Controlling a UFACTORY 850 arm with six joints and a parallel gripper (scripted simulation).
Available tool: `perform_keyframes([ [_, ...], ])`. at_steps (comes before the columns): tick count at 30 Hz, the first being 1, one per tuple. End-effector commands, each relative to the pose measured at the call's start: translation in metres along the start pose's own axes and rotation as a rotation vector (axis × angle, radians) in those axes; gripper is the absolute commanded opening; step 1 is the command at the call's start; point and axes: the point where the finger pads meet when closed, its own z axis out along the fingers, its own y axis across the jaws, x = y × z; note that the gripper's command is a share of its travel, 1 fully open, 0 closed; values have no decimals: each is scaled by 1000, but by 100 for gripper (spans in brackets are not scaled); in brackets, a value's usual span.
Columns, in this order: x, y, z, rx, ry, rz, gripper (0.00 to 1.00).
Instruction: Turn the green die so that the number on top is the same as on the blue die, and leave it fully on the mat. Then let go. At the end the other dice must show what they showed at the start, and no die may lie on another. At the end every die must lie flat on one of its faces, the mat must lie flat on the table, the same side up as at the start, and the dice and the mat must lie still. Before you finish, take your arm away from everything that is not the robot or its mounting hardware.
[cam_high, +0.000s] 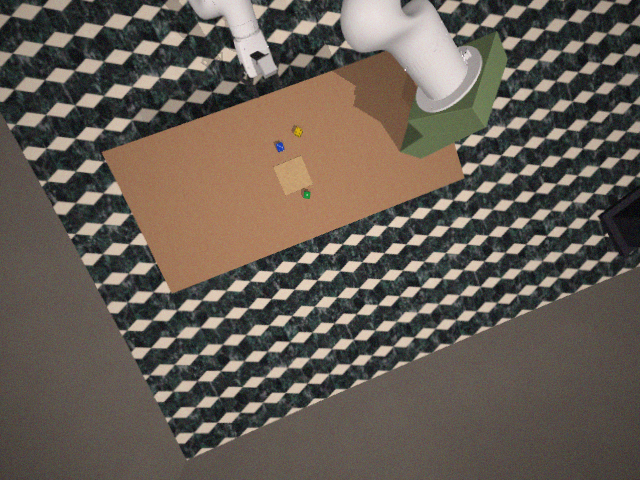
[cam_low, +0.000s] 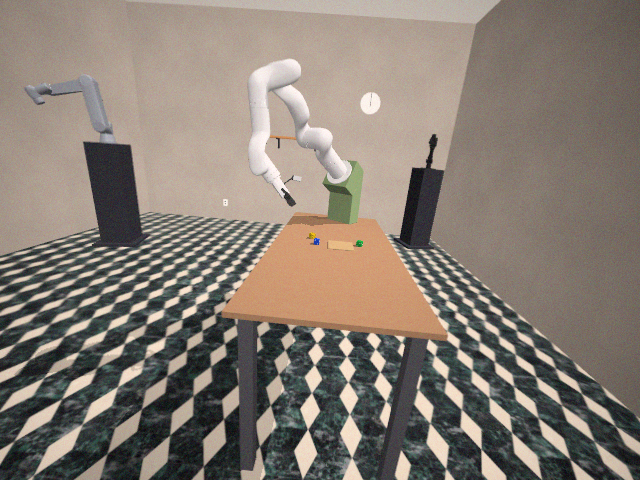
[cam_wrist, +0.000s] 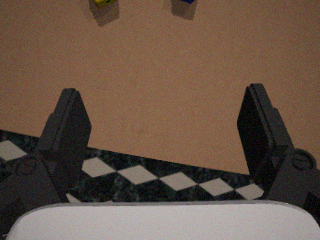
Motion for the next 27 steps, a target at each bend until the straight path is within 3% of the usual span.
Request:
perform_keyframes([
  [1,0,0,0,-1,-1,-1,100],
  [19,0,0,0,2,-1,-5,100],
  [27,10,-27,31,119,-44,-232,100],
])
